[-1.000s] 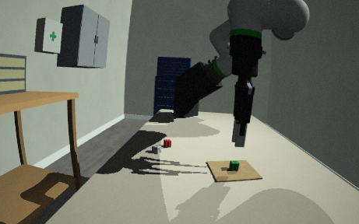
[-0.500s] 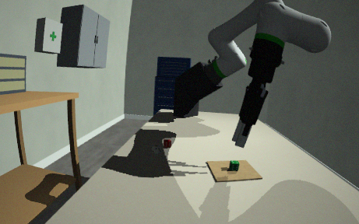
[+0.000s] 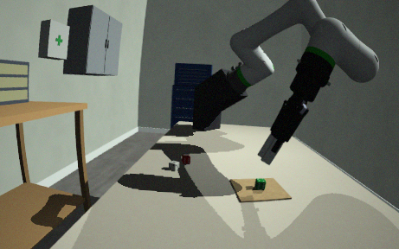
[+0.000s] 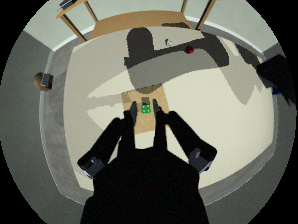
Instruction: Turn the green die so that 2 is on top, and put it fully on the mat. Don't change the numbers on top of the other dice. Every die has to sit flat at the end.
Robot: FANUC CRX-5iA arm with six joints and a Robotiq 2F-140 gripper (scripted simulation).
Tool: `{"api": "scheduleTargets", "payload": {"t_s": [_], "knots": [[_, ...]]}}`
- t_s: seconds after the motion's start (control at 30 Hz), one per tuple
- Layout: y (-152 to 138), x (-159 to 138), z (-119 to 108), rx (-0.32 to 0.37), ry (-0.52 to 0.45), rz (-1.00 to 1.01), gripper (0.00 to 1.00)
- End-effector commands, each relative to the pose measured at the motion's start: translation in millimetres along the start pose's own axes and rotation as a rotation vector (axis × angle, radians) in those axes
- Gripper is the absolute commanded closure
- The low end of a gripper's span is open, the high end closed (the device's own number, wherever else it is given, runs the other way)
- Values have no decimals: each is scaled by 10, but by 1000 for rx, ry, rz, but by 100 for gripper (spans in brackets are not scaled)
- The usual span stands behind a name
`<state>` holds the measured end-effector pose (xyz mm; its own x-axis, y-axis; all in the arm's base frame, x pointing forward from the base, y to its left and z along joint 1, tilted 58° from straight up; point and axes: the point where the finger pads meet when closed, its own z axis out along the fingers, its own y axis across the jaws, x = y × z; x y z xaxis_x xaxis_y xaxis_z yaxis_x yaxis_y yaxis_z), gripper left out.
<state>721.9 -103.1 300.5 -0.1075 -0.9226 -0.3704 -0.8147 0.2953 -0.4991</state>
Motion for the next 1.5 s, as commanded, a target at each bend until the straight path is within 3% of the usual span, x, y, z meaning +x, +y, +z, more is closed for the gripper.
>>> {"api": "scheduleTargets", "payload": {"t_s": [0.0, 0.2, 0.5, 1.47], "knots": [[0, -44, -4, 4, 61, 6, 68], [22, -32, 11, -5, 95, 9, 68], [0, -94, 6, 3, 323, 6, 68], [0, -147, 59, 3, 323, 6, 68]]}}
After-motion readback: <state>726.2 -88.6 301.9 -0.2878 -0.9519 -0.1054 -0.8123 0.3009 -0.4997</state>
